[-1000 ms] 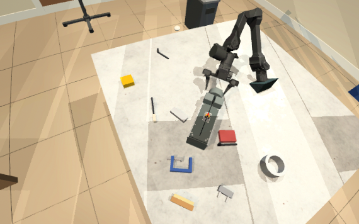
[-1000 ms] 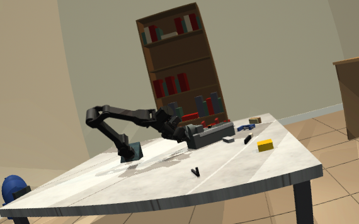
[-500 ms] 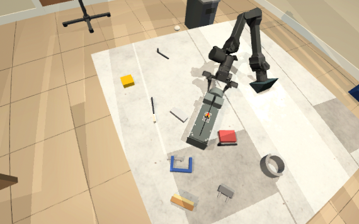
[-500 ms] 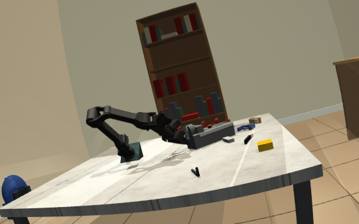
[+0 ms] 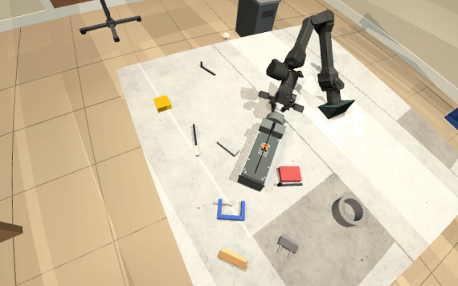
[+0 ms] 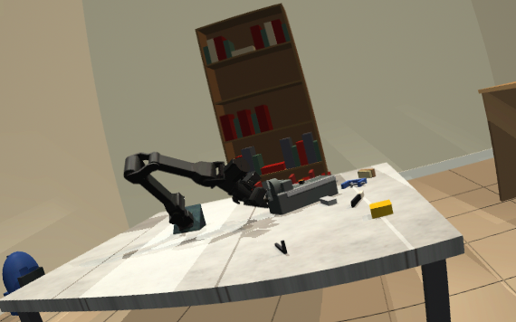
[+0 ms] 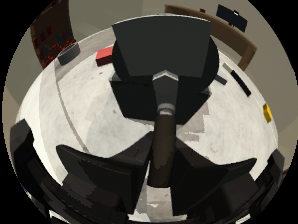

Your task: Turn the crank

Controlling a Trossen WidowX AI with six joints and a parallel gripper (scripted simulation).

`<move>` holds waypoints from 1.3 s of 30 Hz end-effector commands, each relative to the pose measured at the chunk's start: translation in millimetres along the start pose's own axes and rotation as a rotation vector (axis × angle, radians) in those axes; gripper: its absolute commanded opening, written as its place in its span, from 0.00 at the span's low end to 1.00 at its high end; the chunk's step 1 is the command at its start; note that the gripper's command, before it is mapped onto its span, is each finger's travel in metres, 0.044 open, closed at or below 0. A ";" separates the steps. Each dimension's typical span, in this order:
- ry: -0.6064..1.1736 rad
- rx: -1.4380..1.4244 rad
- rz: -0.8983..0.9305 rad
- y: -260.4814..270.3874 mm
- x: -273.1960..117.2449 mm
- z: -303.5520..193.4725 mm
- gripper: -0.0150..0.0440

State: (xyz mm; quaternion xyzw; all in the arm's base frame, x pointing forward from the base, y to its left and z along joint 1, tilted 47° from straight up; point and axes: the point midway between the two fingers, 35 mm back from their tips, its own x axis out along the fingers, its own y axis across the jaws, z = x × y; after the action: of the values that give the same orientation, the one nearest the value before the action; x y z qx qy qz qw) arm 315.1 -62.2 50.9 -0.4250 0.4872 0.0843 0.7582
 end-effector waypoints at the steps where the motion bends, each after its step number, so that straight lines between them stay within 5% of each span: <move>1: -0.003 -0.006 0.002 -0.1 0.0 -0.1 0.25; 39: -0.003 -0.006 0.002 13.1 1.8 -1.9 0.25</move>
State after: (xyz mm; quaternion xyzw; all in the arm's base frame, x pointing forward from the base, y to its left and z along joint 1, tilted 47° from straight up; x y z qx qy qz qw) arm 312.8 -60.8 47.7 -0.4286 0.4820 0.0767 0.7603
